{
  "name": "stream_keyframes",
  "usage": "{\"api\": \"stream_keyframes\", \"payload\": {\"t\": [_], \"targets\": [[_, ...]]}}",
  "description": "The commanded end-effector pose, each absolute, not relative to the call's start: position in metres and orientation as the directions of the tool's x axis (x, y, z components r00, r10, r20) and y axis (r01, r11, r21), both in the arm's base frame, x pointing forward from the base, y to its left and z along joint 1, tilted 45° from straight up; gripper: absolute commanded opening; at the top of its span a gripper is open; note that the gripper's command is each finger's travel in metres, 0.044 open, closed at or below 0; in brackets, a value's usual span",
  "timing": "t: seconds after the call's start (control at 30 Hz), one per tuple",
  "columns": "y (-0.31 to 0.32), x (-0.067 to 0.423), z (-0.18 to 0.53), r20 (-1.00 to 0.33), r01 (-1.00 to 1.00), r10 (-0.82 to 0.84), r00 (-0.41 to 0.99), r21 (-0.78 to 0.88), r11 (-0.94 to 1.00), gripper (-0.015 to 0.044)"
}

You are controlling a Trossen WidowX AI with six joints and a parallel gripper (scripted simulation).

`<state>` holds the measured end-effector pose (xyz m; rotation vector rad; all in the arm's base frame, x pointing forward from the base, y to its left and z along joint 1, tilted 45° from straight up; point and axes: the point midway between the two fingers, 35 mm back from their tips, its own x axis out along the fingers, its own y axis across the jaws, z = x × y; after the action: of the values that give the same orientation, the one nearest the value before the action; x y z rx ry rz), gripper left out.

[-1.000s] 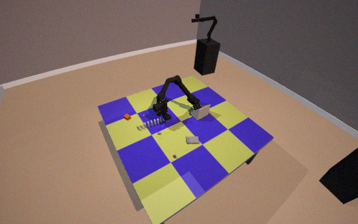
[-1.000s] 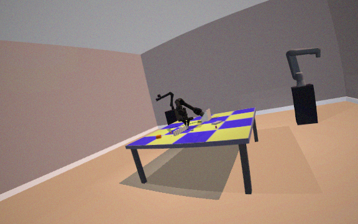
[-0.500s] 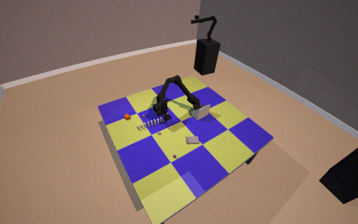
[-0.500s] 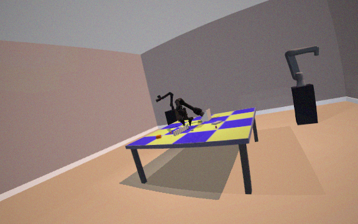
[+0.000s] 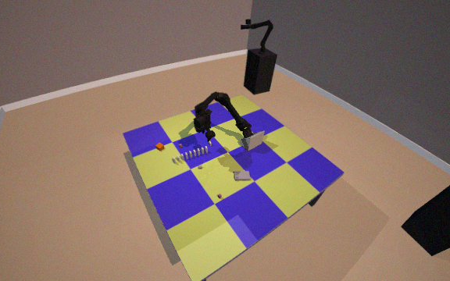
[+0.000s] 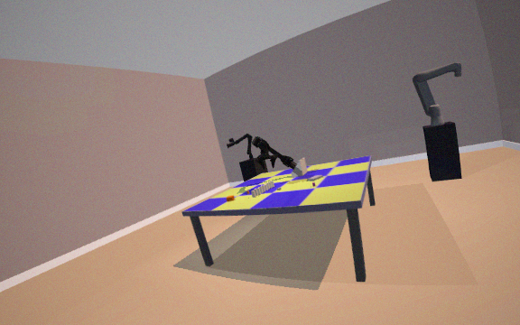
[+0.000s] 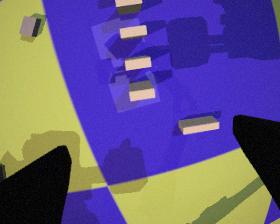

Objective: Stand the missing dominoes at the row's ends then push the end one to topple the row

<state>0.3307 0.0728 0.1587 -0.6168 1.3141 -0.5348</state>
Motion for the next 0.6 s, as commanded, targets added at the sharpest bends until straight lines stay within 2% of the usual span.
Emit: {"api": "stream_keyframes", "payload": {"t": [0.0,0.07,0.27,0.43,0.57], "targets": [[0.077,0.326,0.165,-0.715,0.018,-0.680,0.163,-0.687,0.726,0.0440],[0.074,0.325,0.165,-0.715,-0.033,-0.680,0.163,-0.693,0.721,0.0440],[0.043,0.315,0.159,-0.717,-0.478,-0.678,0.161,-0.658,0.582,0.0440],[0.018,0.301,0.152,-0.716,-0.780,-0.680,0.160,-0.514,0.357,0.0440],[-0.001,0.288,0.145,-0.714,-0.933,-0.682,0.159,-0.335,0.134,0.0440]]}}
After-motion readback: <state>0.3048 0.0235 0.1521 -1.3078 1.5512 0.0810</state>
